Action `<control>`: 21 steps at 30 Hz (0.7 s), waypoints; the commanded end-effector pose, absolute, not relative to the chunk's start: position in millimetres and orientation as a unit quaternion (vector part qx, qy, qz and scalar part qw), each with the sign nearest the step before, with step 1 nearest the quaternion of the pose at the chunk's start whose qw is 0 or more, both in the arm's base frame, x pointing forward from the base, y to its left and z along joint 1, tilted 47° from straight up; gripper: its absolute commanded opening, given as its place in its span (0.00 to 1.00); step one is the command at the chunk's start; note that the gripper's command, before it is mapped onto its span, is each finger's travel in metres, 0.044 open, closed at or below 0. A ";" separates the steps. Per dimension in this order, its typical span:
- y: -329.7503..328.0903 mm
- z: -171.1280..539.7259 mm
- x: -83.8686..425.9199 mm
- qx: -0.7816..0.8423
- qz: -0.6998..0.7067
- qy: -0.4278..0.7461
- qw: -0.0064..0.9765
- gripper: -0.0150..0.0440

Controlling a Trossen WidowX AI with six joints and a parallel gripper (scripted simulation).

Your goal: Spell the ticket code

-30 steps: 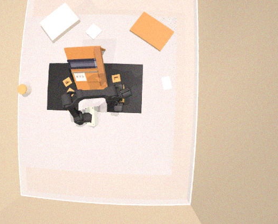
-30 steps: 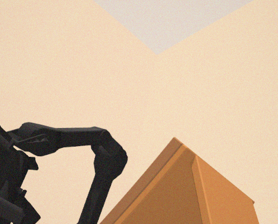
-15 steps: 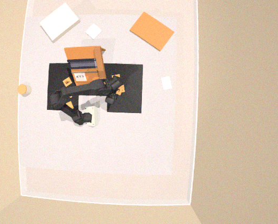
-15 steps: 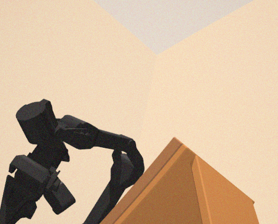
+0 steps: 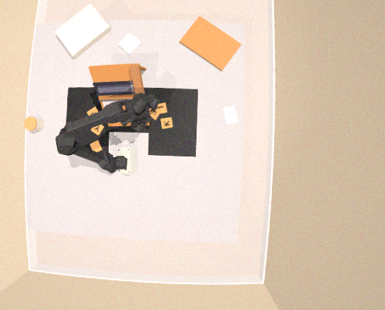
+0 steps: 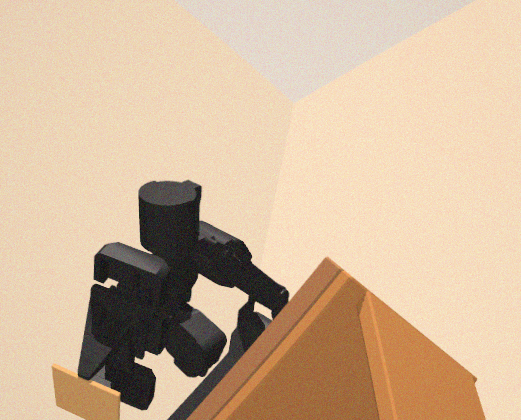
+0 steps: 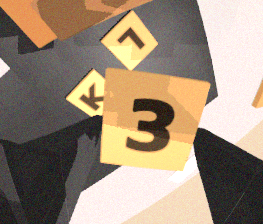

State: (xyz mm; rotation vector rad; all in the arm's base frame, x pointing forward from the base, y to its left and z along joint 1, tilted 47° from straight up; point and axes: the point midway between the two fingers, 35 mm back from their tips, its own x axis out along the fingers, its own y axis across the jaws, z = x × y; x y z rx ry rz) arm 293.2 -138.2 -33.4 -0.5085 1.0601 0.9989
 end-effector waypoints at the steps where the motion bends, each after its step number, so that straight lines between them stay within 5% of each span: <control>1: -129.9 -17.5 302.0 -0.210 0.422 0.485 0.737 0.25; 21: -81.2 81.9 346.3 -0.078 0.270 0.471 0.837 0.25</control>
